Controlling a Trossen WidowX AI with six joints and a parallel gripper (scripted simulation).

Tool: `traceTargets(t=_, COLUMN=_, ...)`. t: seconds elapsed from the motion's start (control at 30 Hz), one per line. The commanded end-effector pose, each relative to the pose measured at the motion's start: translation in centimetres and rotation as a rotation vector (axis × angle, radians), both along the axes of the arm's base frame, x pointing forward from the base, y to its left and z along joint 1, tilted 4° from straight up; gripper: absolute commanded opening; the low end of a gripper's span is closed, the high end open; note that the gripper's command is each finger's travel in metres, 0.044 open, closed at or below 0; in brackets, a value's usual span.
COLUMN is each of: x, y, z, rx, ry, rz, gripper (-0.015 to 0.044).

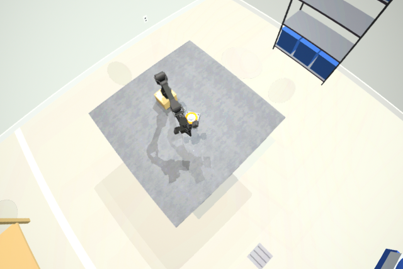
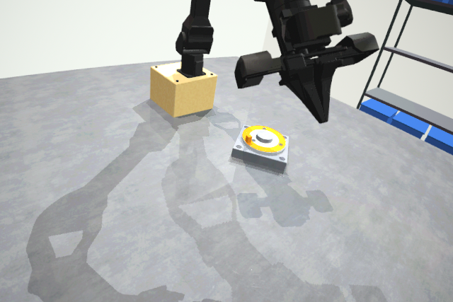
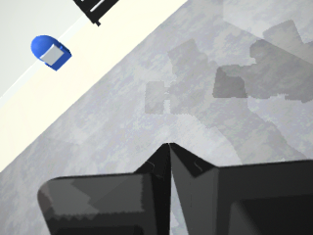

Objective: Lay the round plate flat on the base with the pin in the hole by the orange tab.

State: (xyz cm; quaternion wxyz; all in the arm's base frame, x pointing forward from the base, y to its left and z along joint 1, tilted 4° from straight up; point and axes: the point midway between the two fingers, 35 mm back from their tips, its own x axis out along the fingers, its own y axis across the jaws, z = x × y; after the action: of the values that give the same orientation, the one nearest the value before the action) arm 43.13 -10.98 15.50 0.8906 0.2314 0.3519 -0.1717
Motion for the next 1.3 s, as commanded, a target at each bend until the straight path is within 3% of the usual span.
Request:
traceTargets(t=0.0, x=-4.3, y=3.5, z=-5.6, rx=-0.067, ry=0.275, rz=0.173, gripper=0.0)
traceTargets(t=0.23, x=-13.1, y=8.5, z=-12.0, rx=-0.162, ry=0.76, rz=0.566, gripper=0.0)
traceTargets(t=0.5, x=-13.7, y=8.4, z=-12.2, rx=-0.162, ry=0.763, rz=0.568, gripper=0.0)
traceTargets(t=0.8, x=-13.8, y=8.0, z=-16.8, rx=-0.162, ry=0.763, rz=0.568, gripper=0.0)
traceTargets(t=1.27, x=-14.9, y=8.0, z=-17.0, rx=-0.162, ry=0.764, rz=0.568, gripper=0.0)
